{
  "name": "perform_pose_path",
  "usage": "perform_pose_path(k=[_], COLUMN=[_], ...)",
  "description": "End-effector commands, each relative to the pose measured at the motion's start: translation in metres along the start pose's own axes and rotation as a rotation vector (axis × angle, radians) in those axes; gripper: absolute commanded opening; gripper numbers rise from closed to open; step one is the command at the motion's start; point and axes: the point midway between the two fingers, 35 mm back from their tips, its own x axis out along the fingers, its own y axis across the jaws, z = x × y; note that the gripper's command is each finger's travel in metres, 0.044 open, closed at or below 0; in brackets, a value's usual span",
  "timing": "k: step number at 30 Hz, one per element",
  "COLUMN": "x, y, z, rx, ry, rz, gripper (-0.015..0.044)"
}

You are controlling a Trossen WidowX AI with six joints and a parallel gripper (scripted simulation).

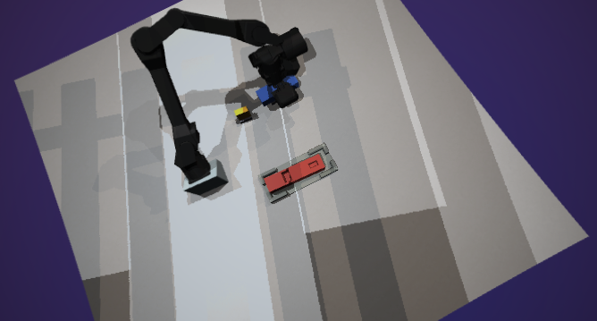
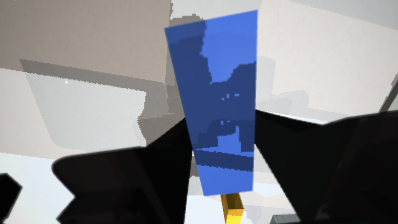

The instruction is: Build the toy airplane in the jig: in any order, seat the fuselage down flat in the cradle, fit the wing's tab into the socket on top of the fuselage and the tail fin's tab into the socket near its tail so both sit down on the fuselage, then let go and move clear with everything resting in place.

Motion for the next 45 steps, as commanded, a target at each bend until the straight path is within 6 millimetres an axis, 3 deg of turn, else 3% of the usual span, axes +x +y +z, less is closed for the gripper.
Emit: perform_pose_path(k=[1, 31, 35, 45], x=[-0.011, -0.105, -0.107, -0.105], y=[-0.001, 0.000, -0.002, -0.034], z=[0.002, -0.003, -0.003, -0.003], rx=[-0.003, -0.001, -0.010, -0.152], ry=[0.000, -0.003, -0.004, -0.005], rz=[-0.006, -0.001, -0.002, -0.017], gripper=[0.0000, 0.0000, 0.0000, 0.0000])
